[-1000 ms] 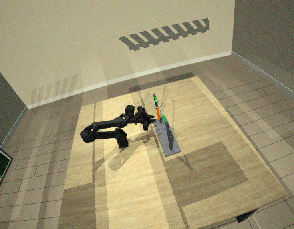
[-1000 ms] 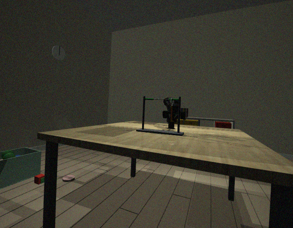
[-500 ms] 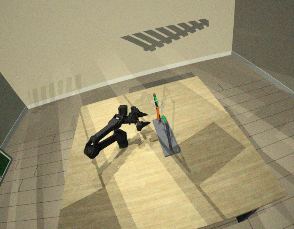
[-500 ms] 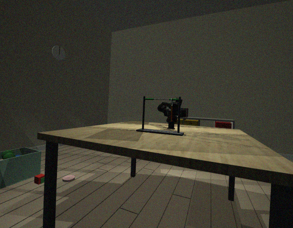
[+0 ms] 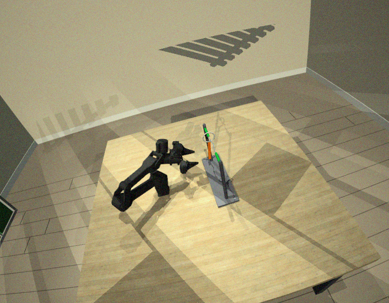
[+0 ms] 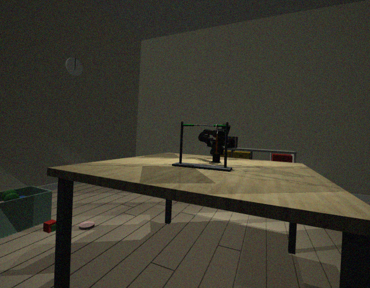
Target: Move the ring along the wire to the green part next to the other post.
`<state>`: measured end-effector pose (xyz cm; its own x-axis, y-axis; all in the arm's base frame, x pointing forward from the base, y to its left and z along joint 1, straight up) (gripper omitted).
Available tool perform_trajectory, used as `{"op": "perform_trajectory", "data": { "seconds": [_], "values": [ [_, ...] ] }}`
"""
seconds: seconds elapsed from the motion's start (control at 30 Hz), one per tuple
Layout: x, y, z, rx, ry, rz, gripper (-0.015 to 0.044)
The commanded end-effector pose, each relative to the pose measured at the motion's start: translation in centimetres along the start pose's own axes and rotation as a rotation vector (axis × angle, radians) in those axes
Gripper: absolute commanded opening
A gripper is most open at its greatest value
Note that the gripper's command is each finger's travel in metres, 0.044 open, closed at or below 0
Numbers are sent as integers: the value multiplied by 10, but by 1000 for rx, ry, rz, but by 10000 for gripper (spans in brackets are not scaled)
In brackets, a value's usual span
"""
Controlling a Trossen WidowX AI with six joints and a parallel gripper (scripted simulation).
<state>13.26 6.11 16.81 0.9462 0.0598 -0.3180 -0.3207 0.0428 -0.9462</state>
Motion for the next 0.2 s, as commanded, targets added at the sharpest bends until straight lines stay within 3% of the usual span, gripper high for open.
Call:
{"op": "perform_trajectory", "data": {
  "seconds": [0.0,0.17],
  "values": [
    [0,0,0,2,3,0,440],
    [0,0,0,2,3,0,440]
  ]
}}
Point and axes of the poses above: the point midway between the two fingers, 35 mm back from their tips, its own x axis out along the fingers, its own z axis across the jaws, y = z × x, the point moved 7 cm from there along -x, back along the fingers, and after that the axes turned 3 degrees about x, right-handed, at the moved point
